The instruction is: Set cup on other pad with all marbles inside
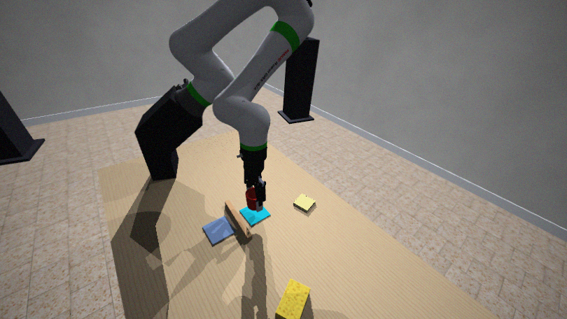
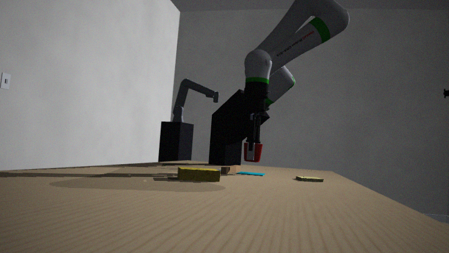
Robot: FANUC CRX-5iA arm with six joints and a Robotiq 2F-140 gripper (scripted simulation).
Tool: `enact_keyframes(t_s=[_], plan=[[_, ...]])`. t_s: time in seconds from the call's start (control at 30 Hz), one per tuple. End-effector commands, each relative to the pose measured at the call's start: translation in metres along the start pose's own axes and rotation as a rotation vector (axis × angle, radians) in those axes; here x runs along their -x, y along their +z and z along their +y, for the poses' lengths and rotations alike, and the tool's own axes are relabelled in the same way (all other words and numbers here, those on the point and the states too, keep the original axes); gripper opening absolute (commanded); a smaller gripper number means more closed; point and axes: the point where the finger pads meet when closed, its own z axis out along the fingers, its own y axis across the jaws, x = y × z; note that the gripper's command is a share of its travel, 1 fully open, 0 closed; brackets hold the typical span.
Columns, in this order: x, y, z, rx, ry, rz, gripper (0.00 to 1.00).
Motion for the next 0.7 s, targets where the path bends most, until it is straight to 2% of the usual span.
enact_keyframes(t_s=[0.0, 0.47, 0.67], plan=[[0.0, 0.001, 0.0, 0.0, 0.0, 0.0, 0.49], [0.0, 0.03, 0.0, 0.0, 0.0, 0.0, 0.49], [0.0, 0.034, 0.0, 0.0, 0.0, 0.0, 0.49]])
